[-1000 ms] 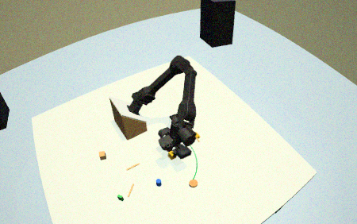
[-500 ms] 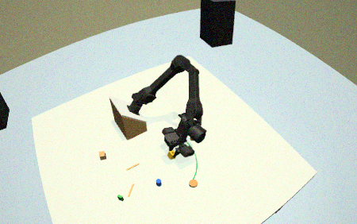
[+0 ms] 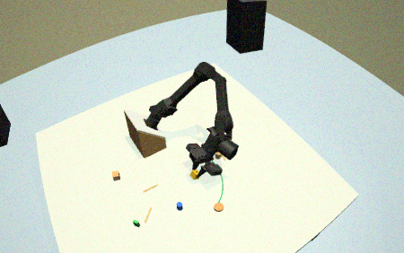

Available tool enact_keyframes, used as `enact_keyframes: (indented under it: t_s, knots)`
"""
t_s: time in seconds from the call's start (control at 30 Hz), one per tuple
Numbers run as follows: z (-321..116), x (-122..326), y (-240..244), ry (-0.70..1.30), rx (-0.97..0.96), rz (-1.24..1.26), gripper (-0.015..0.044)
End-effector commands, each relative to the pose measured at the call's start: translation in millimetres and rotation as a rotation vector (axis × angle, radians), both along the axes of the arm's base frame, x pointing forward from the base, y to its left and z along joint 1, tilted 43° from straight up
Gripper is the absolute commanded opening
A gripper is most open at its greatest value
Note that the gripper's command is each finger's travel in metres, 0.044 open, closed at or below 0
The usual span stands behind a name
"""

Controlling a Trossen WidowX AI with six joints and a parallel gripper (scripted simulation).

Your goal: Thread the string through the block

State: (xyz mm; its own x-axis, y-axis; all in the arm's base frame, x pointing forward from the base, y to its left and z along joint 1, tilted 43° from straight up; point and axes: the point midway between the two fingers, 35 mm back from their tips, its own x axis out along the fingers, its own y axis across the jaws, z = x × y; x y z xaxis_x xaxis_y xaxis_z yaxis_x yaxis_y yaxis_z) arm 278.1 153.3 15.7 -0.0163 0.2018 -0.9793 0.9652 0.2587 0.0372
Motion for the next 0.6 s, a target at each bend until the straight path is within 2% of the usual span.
enact_keyframes:
  t_s: [0.0,0.17,0.57]
  knots:
    - [2.3,1.3,4.1,-0.018,-0.051,-0.002,0.0]
    - [4.2,0.0,9.1,-0.044,-0.131,-0.006,0.0]
    - [4.4,-0.8,11.4,-0.05,-0.174,-0.008,0.0]
